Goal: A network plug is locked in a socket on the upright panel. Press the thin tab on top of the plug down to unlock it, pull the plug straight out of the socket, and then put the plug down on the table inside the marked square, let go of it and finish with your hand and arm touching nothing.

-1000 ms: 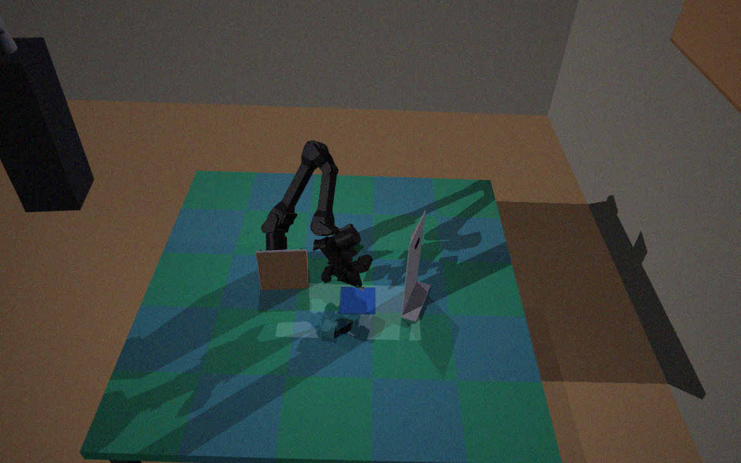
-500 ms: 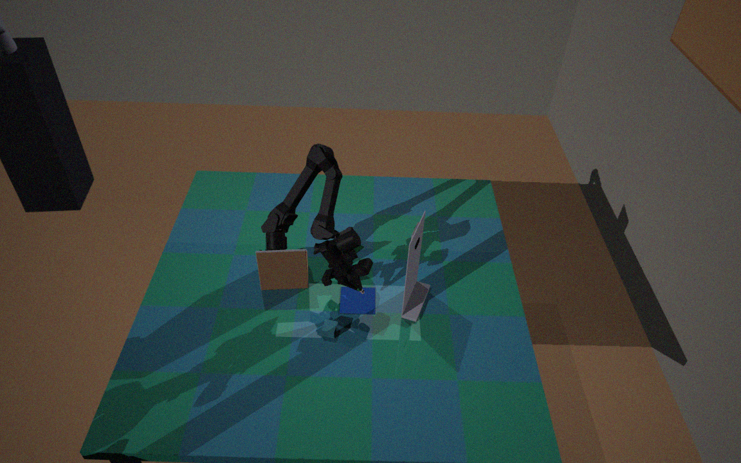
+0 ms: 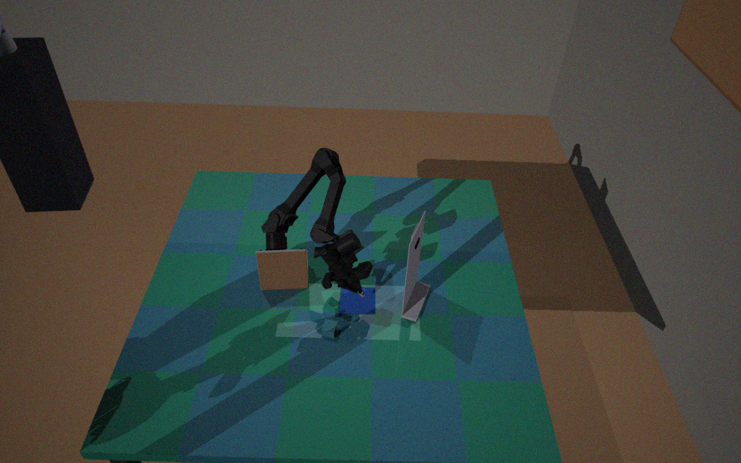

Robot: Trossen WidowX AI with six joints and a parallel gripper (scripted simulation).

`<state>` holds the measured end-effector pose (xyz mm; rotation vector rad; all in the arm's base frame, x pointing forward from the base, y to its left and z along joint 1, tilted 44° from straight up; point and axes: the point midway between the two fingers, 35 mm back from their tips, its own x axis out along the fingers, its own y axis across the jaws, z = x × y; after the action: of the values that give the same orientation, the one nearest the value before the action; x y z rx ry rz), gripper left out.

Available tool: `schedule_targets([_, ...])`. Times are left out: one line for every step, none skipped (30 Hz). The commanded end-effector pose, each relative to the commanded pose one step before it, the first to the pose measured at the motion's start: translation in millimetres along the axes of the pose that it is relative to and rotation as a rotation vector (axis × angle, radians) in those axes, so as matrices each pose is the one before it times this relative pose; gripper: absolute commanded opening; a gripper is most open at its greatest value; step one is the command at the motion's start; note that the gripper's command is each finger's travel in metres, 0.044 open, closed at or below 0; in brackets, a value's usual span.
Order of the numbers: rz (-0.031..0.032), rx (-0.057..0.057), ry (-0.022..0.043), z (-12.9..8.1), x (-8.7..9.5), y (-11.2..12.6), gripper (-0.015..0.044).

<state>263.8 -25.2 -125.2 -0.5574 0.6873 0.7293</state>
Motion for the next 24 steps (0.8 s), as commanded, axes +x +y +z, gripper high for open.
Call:
schedule_targets([0.00146,0.0065,0.00425,-1.0,3.53,3.75,0.0])
schedule_targets([-0.00002,0.0001,-0.00011,0.04,0.73,0.64,0.0])
schedule_targets([-0.00002,0.0001,-0.00012,0.04,0.73,0.64,0.0])
schedule_targets([-0.00002,0.0001,-0.00013,0.04,0.72,0.64,0.0])
schedule_targets([-0.00002,0.0001,-0.00013,0.04,0.72,0.65,0.0])
schedule_targets([-0.00003,0.0001,-0.00014,0.04,0.71,0.65,0.0])
schedule_targets([-0.00003,0.0001,-0.00015,0.05,0.7,0.65,0.0])
schedule_targets([-0.00003,0.0001,-0.00016,0.05,0.7,0.66,0.0])
schedule_targets([-0.00003,0.0001,-0.00017,0.05,0.69,0.66,0.0])
schedule_targets([-0.00004,0.0001,-0.00017,0.05,0.69,0.66,0.0])
schedule_targets([-0.00004,0.0001,-0.00018,0.05,0.68,0.67,0.0])
schedule_targets([-0.00004,0.0001,-0.00019,0.05,0.67,0.67,0.0])
schedule_targets([-0.00004,0.0001,-0.0002,0.05,0.67,0.67,0.0])
schedule_targets([-0.00005,0.0001,-0.0002,0.05,0.66,0.68,0.0])
schedule_targets([-0.00005,0.0001,-0.00021,0.05,0.65,0.68,0.0])
schedule_targets([-0.00005,0.0001,-0.00022,0.06,0.65,0.68,0.0])
schedule_targets([-0.00005,0.0001,-0.00023,0.06,0.64,0.68,0.0])
schedule_targets([-0.00004,0.0001,-0.00019,0.05,0.53,0.57,0.0])
schedule_targets([-0.00003,0.0001,-0.00012,0.03,0.31,0.34,0.0])
schedule_targets([0.00004,0.0,0.00006,0.15,0.06,-0.13,0.0])
schedule_targets([0.00007,0.0,0.00008,0.2,0.17,-0.05,0.0])
schedule_targets([0.00007,0.0,0.00007,0.2,0.24,0.07,0.0])
schedule_targets([0.00007,0.0,0.00006,0.2,0.31,0.14,0.0])
schedule_targets([0.00007,0.0,0.00004,0.21,0.35,0.16,0.0])
